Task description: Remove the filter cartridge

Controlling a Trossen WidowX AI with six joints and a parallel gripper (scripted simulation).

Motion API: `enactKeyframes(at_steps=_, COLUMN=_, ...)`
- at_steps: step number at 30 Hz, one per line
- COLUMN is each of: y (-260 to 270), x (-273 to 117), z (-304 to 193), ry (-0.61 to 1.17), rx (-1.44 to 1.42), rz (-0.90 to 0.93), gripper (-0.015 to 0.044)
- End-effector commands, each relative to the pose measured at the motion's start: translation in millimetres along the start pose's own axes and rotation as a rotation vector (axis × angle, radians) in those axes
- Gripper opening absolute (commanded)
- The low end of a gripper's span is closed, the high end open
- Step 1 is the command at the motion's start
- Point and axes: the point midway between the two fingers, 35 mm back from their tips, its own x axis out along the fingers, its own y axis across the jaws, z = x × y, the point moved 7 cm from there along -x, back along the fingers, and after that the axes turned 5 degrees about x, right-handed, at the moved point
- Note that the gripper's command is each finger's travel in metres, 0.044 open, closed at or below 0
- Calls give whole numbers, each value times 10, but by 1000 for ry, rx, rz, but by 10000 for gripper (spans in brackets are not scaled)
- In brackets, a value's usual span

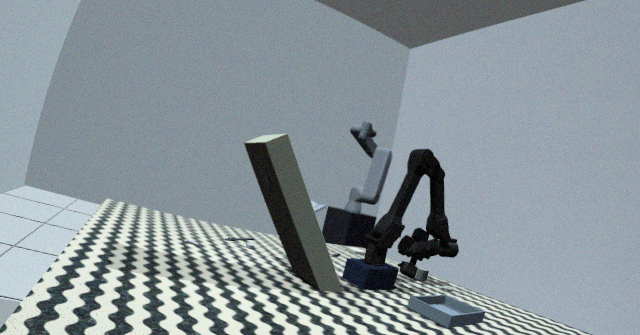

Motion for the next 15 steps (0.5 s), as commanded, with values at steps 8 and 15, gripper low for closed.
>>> enactKeyframes(at_steps=8, y=-18, x=-560, z=-208, ry=245, rx=223, rz=-42, gripper=190)
enactKeyframes(at_steps=15, y=89, x=-1527, z=-295, ry=612, rx=610, rz=-201, gripper=115)
